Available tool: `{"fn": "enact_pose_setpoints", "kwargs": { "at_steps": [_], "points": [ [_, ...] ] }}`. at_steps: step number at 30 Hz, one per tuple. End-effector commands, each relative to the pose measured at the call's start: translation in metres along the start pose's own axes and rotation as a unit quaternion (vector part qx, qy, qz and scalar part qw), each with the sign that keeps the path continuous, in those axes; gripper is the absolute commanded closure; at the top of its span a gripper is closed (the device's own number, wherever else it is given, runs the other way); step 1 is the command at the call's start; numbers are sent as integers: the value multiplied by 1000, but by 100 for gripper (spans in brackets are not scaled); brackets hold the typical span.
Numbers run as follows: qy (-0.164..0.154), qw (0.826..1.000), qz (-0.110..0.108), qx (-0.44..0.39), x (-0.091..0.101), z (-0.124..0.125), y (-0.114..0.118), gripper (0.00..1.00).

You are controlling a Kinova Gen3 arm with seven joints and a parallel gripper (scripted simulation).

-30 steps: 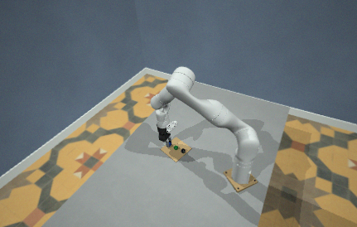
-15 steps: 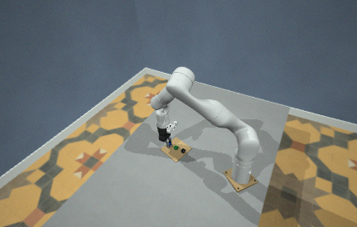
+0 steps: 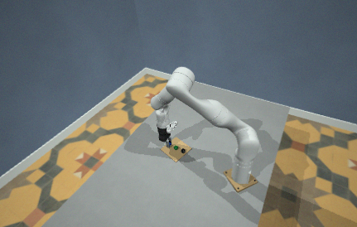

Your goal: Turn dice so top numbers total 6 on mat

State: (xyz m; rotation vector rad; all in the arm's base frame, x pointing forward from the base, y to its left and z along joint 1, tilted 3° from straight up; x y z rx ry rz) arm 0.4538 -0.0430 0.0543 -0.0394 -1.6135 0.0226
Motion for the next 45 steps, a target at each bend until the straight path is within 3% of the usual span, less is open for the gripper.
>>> {"fn": "enact_pose_setpoints", "kwargs": {
  "at_steps": [1, 14, 15, 19, 20, 22, 23, 25, 29, 45],
  "points": [
    [-1, 1000, 0, 0, 1, -1, 0, 60],
    [-1, 1000, 0, 0, 1, -1, 0, 60],
    [-1, 1000, 0, 0, 1, -1, 0, 54],
    [-1, 1000, 0, 0, 1, -1, 0, 54],
    [-1, 1000, 0, 0, 1, -1, 0, 48],
    [-1, 1000, 0, 0, 1, -1, 0, 48],
    [-1, 1000, 0, 0, 1, -1, 0, 42],
    [-1, 1000, 0, 0, 1, -1, 0, 42],
    [-1, 1000, 0, 0, 1, -1, 0, 30],
    [-1, 1000, 0, 0, 6, -1, 0, 30]
  ]
}}
Point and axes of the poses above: the point where the finger pads meet when closed, its own x axis back along the fingers, its own y axis across the jaws, z = x × y, the point moved 2 cm from there along x, back along the fingers, and after that the axes turned 5 degrees about x, right-handed, at the moved point
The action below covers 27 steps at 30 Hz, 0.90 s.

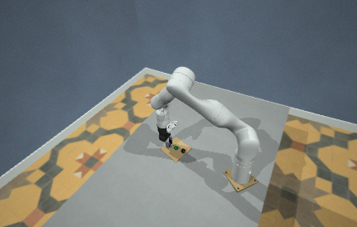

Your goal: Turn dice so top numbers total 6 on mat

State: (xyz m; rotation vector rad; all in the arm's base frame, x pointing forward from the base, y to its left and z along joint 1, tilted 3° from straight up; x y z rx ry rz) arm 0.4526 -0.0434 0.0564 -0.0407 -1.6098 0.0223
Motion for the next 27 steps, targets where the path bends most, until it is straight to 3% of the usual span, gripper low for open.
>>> {"fn": "enact_pose_setpoints", "kwargs": {
  "at_steps": [1, 6, 8, 18, 27],
  "points": [
    [-3, 1000, 0, 0, 7, -2, 1, 30],
    [-3, 1000, 0, 0, 28, -2, 0, 30],
    [-3, 1000, 0, 0, 28, -2, 0, 30],
    [-3, 1000, 0, 0, 78, -1, 0, 30],
    [-3, 1000, 0, 0, 89, -1, 0, 30]
  ]
}}
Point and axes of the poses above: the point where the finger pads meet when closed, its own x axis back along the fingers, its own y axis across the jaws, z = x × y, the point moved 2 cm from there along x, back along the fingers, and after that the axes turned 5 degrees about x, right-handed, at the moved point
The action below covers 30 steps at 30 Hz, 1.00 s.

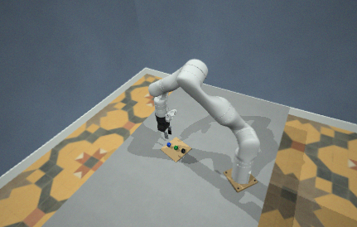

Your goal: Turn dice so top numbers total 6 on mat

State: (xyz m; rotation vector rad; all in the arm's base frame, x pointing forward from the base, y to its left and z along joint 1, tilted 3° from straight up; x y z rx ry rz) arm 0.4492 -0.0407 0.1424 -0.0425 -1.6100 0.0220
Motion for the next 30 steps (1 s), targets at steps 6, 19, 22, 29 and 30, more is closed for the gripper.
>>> {"fn": "enact_pose_setpoints", "kwargs": {
  "at_steps": [6, 19, 22, 29, 30],
  "points": [
    [-3, 1000, -1, 1, 3, -1, 1, 0],
    [-3, 1000, -1, 1, 3, -1, 1, 0],
    [-3, 1000, -1, 1, 3, -1, 1, 0],
    [-3, 1000, -1, 1, 13, -1, 1, 0],
    [-3, 1000, -1, 1, 17, -1, 1, 0]
  ]
}}
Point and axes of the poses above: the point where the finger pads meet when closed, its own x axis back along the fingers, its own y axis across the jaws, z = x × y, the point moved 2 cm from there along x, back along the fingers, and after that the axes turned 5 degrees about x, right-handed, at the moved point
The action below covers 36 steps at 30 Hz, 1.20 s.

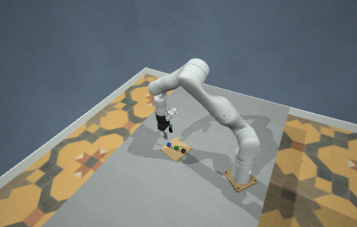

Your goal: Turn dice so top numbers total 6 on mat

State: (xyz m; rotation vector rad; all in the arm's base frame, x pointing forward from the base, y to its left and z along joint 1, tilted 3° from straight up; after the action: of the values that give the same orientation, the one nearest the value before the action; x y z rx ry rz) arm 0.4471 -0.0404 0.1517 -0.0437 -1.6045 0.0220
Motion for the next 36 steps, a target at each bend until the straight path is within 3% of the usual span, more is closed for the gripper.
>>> {"fn": "enact_pose_setpoints", "kwargs": {
  "at_steps": [1, 17, 36],
  "points": [
    [-5, 1000, -1, 1, 8, -3, 1, 0],
    [-5, 1000, -1, 1, 74, -2, 1, 0],
    [-5, 1000, -1, 1, 79, -2, 1, 0]
  ]
}}
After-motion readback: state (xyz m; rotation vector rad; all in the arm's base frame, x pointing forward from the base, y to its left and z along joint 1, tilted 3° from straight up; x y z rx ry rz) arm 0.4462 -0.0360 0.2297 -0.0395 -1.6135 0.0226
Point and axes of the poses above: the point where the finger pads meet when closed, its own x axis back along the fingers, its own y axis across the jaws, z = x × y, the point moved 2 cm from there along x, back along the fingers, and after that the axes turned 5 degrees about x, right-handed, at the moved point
